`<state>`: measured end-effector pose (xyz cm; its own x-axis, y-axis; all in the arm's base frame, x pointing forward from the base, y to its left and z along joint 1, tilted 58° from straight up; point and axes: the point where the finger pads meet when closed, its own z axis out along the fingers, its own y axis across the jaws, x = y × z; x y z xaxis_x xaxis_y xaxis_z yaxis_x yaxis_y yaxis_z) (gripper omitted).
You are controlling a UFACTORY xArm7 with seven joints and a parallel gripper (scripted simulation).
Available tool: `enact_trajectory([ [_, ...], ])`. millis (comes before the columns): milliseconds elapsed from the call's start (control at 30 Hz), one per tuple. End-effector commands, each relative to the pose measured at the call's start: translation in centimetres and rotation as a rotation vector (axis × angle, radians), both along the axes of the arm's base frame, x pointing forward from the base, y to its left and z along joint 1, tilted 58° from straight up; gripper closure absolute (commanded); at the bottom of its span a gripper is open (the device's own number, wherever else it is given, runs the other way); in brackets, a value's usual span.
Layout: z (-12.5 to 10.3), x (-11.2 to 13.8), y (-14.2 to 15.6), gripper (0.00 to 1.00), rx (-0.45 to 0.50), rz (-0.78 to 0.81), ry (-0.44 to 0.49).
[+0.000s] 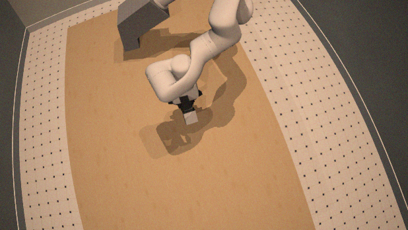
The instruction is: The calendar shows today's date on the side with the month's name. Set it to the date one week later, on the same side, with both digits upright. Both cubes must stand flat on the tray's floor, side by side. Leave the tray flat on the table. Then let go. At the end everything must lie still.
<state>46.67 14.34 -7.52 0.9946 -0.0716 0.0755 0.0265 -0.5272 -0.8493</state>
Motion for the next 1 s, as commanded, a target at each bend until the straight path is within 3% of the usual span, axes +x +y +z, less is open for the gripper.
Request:
enact_trajectory([
  [0,0.03,0.09,-0.21,0.71,-0.002,-0.003,-0.001],
  [967,-0.15,0.12,0.09,0.71,-0.002,-0.003,-0.001],
])
